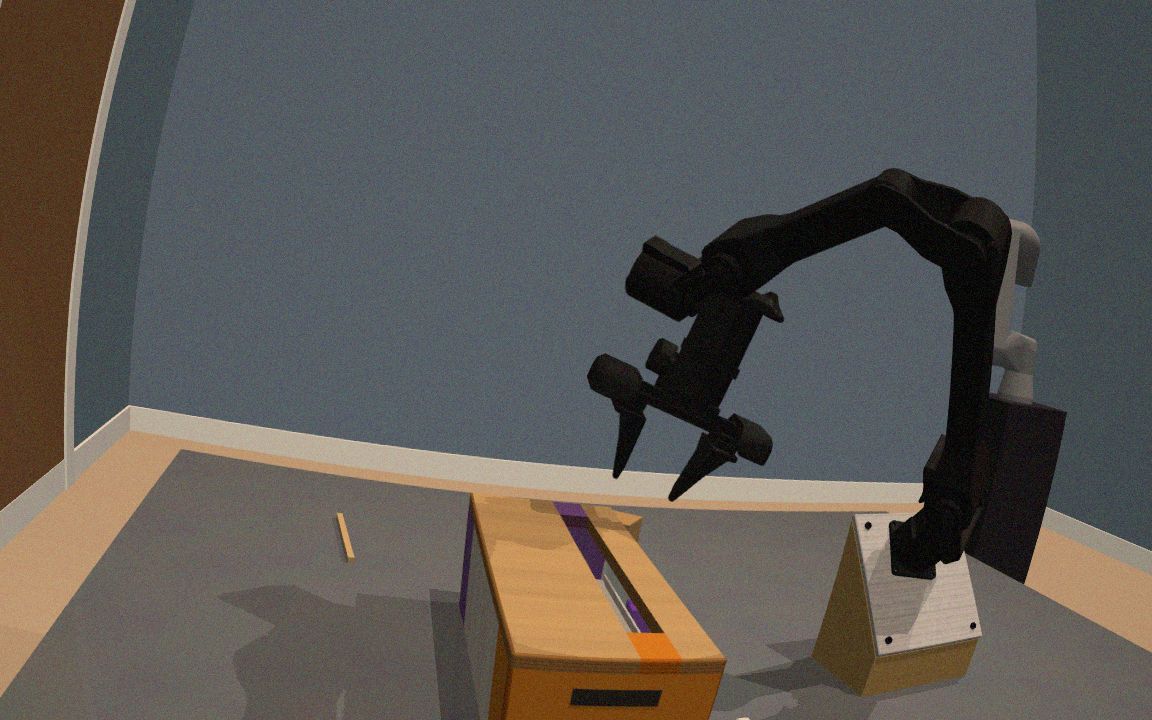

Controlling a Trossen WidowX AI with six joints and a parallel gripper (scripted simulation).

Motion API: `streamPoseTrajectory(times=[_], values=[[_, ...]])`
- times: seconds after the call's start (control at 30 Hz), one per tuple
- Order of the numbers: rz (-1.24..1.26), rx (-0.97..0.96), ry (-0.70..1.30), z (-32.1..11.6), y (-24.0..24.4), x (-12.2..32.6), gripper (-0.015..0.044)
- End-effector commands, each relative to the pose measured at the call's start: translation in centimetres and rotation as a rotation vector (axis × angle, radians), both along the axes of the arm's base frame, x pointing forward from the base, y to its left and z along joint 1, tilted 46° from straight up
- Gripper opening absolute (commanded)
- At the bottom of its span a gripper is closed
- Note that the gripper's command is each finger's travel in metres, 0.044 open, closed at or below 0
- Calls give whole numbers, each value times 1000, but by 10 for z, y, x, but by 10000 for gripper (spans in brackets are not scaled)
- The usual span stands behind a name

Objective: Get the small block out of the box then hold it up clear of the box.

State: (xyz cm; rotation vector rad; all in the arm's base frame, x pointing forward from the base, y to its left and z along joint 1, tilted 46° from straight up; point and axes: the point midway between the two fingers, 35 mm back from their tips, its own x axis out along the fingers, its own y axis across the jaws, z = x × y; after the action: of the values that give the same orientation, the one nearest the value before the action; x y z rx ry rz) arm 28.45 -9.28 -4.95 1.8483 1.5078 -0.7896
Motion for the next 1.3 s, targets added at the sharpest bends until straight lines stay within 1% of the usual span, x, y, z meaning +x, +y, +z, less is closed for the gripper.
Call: streamPoseTrajectory(times=[0.0,0.3,0.37,1.07,1.13,1.27], values=[[-733,278,529,-6,-4,-15,285],[-1101,425,838,-6,-7,-18,285],[-1147,443,880,-6,-7,-19,285],[-1150,444,883,-8,-6,-19,285],[-1152,443,882,-26,8,-18,285],[-1149,447,883,-68,52,-25,285]])
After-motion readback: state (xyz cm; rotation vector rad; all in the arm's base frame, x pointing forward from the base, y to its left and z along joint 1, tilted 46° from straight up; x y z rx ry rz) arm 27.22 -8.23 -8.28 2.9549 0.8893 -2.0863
